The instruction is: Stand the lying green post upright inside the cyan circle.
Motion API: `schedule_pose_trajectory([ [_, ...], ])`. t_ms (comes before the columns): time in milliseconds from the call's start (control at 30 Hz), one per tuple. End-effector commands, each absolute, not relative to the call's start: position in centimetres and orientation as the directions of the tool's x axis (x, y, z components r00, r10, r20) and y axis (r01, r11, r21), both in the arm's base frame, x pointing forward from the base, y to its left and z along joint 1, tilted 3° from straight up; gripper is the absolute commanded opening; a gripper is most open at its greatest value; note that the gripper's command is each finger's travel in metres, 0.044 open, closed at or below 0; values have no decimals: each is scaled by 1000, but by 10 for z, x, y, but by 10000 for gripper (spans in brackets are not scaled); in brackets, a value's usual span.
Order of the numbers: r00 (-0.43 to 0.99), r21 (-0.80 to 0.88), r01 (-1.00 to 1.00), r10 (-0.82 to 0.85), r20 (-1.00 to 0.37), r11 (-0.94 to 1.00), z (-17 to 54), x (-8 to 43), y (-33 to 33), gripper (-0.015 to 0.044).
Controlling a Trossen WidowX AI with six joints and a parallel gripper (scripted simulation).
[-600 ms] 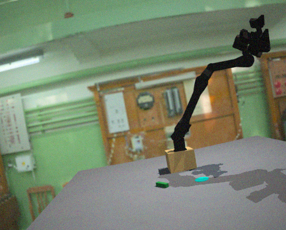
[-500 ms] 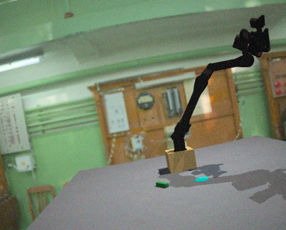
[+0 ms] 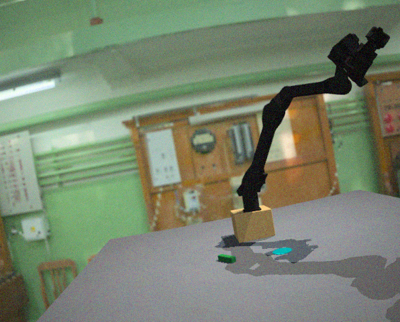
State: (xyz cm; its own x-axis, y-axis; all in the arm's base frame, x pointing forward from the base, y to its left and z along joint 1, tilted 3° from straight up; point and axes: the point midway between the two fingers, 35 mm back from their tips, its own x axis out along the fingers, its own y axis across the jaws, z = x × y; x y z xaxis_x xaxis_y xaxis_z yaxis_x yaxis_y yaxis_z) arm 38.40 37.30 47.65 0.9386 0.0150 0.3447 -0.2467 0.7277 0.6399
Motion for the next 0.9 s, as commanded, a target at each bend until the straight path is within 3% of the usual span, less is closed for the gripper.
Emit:
schedule_pose_trajectory([
  [0, 955, 503, -171, 18, 295, 847, 456, 416, 353, 232],
  [367, 995, 79, 12, -20, 94, 997, 390, 488, 274, 232],
  [867, 947, -423, 5, -140, -288, 906, 278, 527, 136, 232],
])
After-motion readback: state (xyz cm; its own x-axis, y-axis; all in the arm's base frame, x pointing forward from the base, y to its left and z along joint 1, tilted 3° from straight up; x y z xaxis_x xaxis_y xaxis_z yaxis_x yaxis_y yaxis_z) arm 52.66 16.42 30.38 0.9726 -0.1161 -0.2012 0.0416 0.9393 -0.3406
